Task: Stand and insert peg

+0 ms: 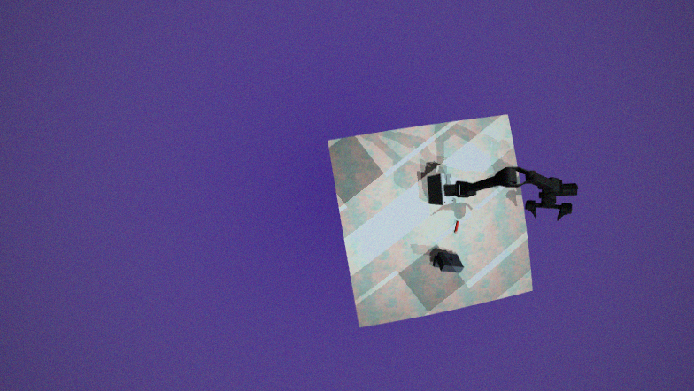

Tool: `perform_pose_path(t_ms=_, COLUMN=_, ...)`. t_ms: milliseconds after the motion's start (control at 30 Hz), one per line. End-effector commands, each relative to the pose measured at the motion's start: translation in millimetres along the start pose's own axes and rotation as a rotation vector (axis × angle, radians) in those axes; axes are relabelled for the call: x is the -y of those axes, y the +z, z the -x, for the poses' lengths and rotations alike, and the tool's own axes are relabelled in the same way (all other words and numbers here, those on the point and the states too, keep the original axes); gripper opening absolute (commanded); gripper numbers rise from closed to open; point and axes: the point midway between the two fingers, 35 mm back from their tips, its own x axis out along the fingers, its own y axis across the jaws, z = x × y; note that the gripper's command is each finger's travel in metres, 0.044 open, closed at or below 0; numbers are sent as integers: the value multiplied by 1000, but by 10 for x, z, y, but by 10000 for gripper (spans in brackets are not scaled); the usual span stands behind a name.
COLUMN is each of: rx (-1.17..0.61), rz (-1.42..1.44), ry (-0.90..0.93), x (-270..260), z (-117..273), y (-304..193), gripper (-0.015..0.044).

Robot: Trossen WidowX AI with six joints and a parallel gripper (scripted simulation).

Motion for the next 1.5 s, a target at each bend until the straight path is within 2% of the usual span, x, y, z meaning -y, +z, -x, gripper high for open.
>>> perform_pose_path(t_ms=0, rx=0, rz=-31, ry=37, x=-122, z=-120, y=23, gripper=440)
perform_pose_path(t_ms=700, rx=-81, rz=-206, ry=191, x=-643, z=-658, y=-139, gripper=440)
perform_pose_path(t_ms=1467, rx=-208, rz=-561, ry=498, x=-1630, z=-1191, y=-481, gripper=440)
